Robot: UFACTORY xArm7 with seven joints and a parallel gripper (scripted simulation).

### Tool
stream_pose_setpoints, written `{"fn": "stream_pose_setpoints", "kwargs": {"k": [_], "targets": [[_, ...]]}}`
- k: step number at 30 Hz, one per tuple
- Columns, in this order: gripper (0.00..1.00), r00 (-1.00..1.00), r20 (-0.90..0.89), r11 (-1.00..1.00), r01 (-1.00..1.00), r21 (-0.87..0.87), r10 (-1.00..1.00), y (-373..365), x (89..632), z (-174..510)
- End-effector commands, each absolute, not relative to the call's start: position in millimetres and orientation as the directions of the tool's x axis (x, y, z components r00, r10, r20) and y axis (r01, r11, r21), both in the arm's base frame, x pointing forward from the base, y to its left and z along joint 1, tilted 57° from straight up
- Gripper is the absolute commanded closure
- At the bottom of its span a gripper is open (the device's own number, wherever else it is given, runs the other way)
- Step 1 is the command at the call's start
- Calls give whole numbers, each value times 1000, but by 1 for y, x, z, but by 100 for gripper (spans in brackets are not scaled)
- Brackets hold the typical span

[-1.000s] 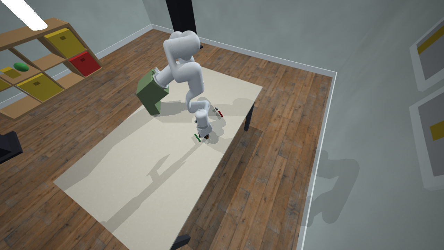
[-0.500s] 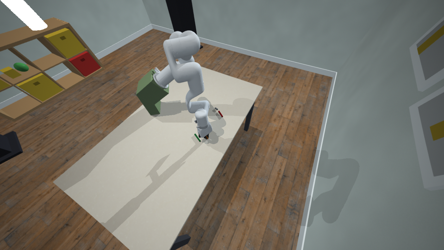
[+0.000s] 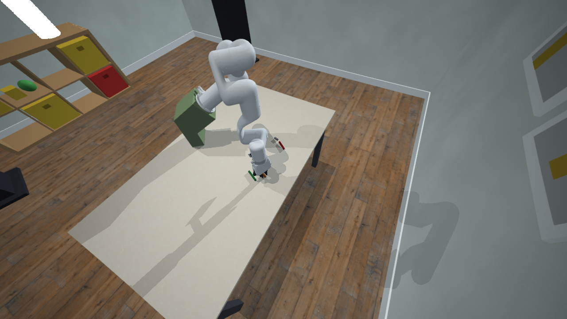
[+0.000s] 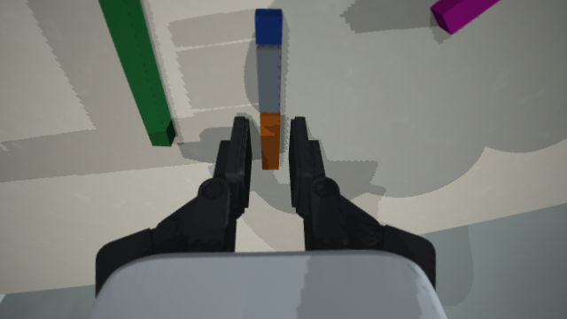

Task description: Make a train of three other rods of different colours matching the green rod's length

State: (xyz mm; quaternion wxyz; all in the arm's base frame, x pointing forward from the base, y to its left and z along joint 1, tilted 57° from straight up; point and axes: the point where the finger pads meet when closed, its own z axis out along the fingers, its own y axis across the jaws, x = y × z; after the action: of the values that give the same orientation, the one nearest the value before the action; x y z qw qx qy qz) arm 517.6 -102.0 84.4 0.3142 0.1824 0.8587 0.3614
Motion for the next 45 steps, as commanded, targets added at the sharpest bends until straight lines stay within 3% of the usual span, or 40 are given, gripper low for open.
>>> {"fn": "stream_pose_setpoints", "kwargs": {"k": [1, 35, 36, 45], "targets": [[76, -734, -409, 673, 88, 735, 542, -104, 518, 85], [76, -734, -409, 673, 88, 735, 542, -149, 457, 133], [0, -734, -409, 673, 88, 735, 542, -149, 457, 133], [0, -734, -409, 673, 88, 735, 542, -149, 457, 133]]}}
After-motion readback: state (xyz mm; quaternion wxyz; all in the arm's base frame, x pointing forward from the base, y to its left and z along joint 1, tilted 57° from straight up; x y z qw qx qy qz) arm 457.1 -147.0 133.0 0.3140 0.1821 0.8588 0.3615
